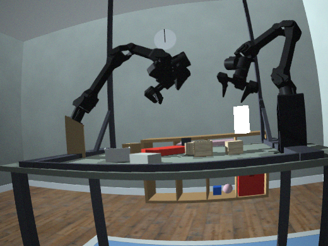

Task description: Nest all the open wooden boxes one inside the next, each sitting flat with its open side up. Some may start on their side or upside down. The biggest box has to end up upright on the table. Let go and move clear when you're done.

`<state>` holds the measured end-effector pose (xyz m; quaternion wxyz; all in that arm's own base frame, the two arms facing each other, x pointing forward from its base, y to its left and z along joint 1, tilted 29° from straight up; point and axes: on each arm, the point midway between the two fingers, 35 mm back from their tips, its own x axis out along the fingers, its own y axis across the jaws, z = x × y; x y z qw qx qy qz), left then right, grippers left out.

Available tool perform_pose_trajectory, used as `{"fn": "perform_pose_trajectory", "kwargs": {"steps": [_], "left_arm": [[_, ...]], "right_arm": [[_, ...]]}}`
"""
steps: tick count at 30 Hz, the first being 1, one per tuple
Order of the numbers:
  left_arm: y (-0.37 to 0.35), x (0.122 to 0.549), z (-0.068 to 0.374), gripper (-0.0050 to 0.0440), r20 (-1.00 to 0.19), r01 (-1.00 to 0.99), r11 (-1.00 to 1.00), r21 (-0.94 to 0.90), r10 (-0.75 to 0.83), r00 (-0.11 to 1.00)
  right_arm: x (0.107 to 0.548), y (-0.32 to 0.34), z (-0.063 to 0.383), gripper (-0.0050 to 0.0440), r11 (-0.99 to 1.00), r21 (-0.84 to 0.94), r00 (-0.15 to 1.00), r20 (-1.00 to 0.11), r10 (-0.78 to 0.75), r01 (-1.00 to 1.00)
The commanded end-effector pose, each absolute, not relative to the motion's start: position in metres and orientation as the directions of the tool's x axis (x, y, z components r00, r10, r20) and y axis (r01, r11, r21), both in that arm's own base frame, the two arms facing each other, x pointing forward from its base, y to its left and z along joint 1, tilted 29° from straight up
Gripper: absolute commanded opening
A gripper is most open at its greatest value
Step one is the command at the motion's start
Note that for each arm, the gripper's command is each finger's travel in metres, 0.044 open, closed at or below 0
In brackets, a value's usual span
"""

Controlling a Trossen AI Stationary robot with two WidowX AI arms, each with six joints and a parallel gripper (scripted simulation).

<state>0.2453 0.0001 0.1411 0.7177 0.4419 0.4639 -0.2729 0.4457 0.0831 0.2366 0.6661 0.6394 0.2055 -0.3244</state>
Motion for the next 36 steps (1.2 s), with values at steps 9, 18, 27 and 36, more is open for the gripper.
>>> {"fn": "perform_pose_trajectory", "kwargs": {"steps": [9, 18, 27, 36], "left_arm": [[-0.035, 0.276, 0.128, 0.0400, -0.818, 0.572, 0.710, 0.410, 0.009, 0.576], [-0.075, 0.291, 0.120, 0.0400, -0.719, 0.355, 0.897, 0.264, -0.063, 0.692], [-0.103, 0.294, 0.117, 0.0400, -0.639, 0.193, 0.981, 0.035, -0.127, 0.759], [-0.139, 0.287, 0.113, 0.0400, -0.537, 0.080, 0.959, -0.272, -0.221, 0.814]], "right_arm": [[0.388, 0.092, 0.221, 0.0400, 0.348, 0.609, 0.647, -0.762, 0.007, 0.713], [0.332, 0.105, 0.189, 0.0400, 0.656, 0.491, 0.529, -0.833, 0.162, 0.573], [0.292, 0.113, 0.169, 0.0400, 0.801, 0.447, 0.433, -0.862, 0.264, 0.399], [0.234, 0.123, 0.142, 0.0400, 0.892, 0.441, 0.288, -0.871, 0.398, 0.100]]}}
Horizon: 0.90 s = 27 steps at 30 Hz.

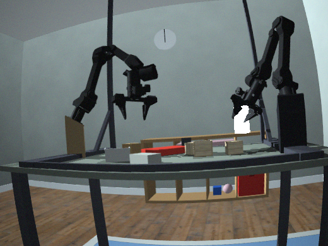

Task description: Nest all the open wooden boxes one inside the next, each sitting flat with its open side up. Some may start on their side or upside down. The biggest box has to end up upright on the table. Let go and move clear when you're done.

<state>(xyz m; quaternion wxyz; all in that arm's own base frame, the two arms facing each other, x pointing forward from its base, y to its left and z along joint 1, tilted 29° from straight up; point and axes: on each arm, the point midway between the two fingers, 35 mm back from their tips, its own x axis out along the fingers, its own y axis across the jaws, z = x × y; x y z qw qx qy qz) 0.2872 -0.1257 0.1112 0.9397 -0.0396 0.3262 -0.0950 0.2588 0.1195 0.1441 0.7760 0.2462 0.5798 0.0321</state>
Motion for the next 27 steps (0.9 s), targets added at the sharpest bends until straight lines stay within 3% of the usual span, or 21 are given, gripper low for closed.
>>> {"fn": "perform_pose_trajectory", "kwargs": {"steps": [1, 5, 16, 24, 27], "left_arm": [[-0.142, 0.286, 0.114, 0.0400, -0.524, 0.068, 0.948, -0.310, -0.230, 0.820], [-0.153, 0.284, 0.117, 0.0400, -0.478, 0.045, 0.907, -0.419, -0.263, 0.838], [-0.154, 0.286, 0.120, 0.0400, -0.472, 0.048, 0.903, -0.426, -0.267, 0.840], [-0.135, 0.297, 0.100, 0.0400, -0.581, 0.065, 0.968, -0.241, -0.198, 0.790], [-0.110, 0.304, 0.075, 0.0400, -0.701, 0.109, 0.992, -0.058, -0.119, 0.703]], "right_arm": [[0.230, 0.124, 0.140, 0.0400, 0.893, 0.443, 0.277, -0.870, 0.407, 0.077], [0.215, 0.126, 0.134, 0.0400, 0.892, 0.452, 0.237, -0.866, 0.440, -0.006], [0.216, 0.126, 0.134, 0.0400, 0.892, 0.451, 0.238, -0.866, 0.440, -0.009], [0.216, 0.126, 0.134, 0.0400, 0.892, 0.451, 0.238, -0.866, 0.440, -0.009], [0.216, 0.126, 0.134, 0.0400, 0.892, 0.451, 0.238, -0.866, 0.440, -0.009]]}}
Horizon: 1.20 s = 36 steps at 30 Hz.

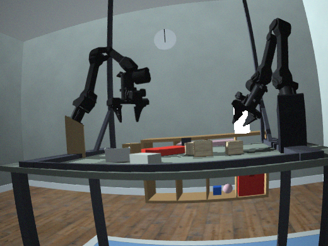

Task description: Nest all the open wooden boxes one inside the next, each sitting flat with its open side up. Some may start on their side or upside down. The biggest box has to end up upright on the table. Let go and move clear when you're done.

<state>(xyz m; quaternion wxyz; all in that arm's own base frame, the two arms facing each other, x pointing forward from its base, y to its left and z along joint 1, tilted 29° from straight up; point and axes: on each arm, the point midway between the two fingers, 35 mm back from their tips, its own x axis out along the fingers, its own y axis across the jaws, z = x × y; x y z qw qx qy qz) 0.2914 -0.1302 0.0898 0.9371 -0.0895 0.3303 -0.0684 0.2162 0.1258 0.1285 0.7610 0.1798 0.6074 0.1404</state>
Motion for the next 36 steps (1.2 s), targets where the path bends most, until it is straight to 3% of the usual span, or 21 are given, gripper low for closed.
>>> {"fn": "perform_pose_trajectory", "kwargs": {"steps": [1, 12, 15, 16, 28, 36], "left_arm": [[-0.101, 0.305, 0.067, 0.0400, -0.738, 0.112, 0.993, -0.026, -0.095, 0.669], [-0.046, 0.297, 0.022, 0.0400, -0.921, 0.345, 0.926, 0.155, 0.009, 0.391], [-0.041, 0.295, 0.018, 0.0400, -0.932, 0.418, 0.891, 0.175, 0.013, 0.362], [-0.030, 0.291, 0.011, 0.0400, -0.956, 0.429, 0.891, 0.149, 0.018, 0.294], [0.014, 0.260, -0.015, 0.0400, -0.999, 0.688, 0.724, -0.047, -0.036, -0.031], [0.024, 0.250, -0.019, 0.0400, -0.990, 0.737, 0.661, -0.139, -0.076, -0.118]], "right_arm": [[0.216, 0.126, 0.134, 0.0400, 0.892, 0.451, 0.238, -0.866, 0.440, -0.009], [0.216, 0.126, 0.134, 0.0400, 0.892, 0.451, 0.238, -0.866, 0.440, -0.009], [0.216, 0.126, 0.134, 0.0400, 0.892, 0.451, 0.238, -0.866, 0.440, -0.009], [0.216, 0.126, 0.134, 0.0400, 0.892, 0.451, 0.238, -0.866, 0.440, -0.009], [0.216, 0.126, 0.134, 0.0400, 0.892, 0.451, 0.238, -0.866, 0.440, -0.009], [0.216, 0.126, 0.134, 0.0400, 0.892, 0.451, 0.238, -0.866, 0.440, -0.009]]}}
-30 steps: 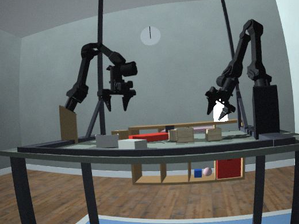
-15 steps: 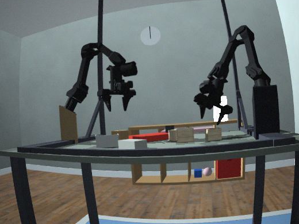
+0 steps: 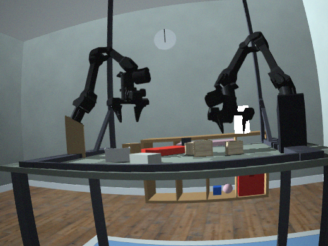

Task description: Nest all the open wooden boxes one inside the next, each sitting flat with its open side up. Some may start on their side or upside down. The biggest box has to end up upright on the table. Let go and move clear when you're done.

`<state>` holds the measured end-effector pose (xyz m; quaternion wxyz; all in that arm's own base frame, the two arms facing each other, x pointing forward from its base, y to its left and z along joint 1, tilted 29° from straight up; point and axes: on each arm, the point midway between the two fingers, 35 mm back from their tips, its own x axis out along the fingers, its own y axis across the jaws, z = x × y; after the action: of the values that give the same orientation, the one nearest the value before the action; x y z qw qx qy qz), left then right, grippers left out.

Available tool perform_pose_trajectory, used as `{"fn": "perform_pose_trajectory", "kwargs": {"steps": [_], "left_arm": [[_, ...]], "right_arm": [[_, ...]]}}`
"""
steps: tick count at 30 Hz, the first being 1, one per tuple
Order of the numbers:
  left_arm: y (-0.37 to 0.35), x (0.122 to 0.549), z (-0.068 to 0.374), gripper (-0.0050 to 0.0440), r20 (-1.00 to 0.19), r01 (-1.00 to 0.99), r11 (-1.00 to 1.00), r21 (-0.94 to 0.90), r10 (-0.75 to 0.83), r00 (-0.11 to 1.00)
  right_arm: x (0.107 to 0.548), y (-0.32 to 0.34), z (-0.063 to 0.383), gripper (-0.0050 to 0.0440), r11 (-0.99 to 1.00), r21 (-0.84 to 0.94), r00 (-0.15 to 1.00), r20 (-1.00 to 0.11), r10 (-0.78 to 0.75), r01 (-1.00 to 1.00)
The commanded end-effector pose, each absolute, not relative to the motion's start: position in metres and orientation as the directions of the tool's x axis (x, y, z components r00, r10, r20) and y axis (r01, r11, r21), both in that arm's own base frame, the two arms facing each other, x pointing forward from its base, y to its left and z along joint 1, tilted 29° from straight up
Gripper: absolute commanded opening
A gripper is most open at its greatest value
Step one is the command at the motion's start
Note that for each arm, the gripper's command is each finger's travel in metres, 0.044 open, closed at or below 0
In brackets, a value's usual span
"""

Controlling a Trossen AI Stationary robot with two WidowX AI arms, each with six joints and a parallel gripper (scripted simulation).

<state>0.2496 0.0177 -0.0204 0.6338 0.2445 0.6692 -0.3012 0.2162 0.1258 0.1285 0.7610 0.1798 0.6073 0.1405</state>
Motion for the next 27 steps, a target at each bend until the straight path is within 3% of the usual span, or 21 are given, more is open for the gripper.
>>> {"fn": "perform_pose_trajectory", "kwargs": {"steps": [1, 12, 19, 27], "left_arm": [[0.024, 0.250, -0.019, 0.0400, -0.990, 0.738, 0.661, -0.140, -0.077, -0.120], [0.015, 0.253, -0.036, 0.0400, -0.989, 0.735, 0.663, -0.143, -0.076, -0.123], [-0.005, 0.259, -0.077, 0.0400, -0.989, 0.732, 0.666, -0.147, -0.076, -0.129], [-0.007, 0.264, -0.080, 0.0400, -0.990, 0.733, 0.666, -0.137, -0.074, -0.118]], "right_arm": [[0.216, 0.126, 0.134, 0.0400, 0.892, 0.451, 0.238, -0.866, 0.440, -0.009], [0.216, 0.126, 0.134, 0.0400, 0.892, 0.451, 0.238, -0.866, 0.440, -0.009], [0.216, 0.126, 0.134, 0.0400, 0.892, 0.451, 0.238, -0.866, 0.440, -0.009], [0.216, 0.126, 0.134, 0.0400, 0.892, 0.451, 0.238, -0.866, 0.440, -0.009]]}}
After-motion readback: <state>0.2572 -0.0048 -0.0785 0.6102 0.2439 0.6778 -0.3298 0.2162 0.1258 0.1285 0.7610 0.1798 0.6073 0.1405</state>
